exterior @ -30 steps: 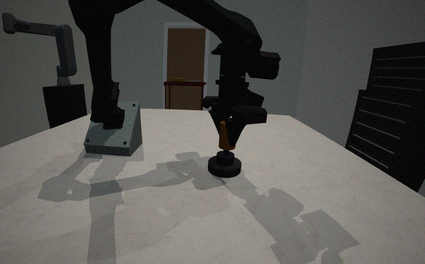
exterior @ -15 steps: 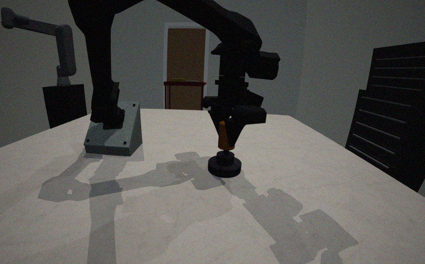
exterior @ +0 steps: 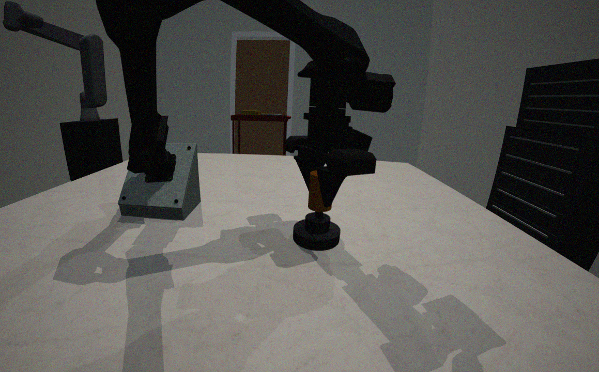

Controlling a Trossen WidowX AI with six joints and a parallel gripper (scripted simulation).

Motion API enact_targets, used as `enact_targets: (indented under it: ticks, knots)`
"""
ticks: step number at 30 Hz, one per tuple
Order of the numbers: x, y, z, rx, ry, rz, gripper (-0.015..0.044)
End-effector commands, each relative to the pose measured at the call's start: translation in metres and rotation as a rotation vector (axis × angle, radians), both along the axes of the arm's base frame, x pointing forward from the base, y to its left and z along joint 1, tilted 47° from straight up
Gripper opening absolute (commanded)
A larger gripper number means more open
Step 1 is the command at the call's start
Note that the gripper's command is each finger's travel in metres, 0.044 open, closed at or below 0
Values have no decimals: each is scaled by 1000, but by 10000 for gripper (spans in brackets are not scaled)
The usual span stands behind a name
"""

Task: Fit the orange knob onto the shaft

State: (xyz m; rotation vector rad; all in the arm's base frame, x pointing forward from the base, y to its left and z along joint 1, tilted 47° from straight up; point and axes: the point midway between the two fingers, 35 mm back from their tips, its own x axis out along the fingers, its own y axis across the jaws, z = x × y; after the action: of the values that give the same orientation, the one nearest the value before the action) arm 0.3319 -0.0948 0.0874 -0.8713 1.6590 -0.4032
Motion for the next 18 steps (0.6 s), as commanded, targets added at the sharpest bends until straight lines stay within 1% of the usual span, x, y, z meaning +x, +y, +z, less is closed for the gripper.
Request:
enact_targets:
  ticks: [1, 18]
  knots:
    - [-2, 0, -1, 0, 5, 4, 0]
    - [1, 0, 2, 0, 5, 4, 0]
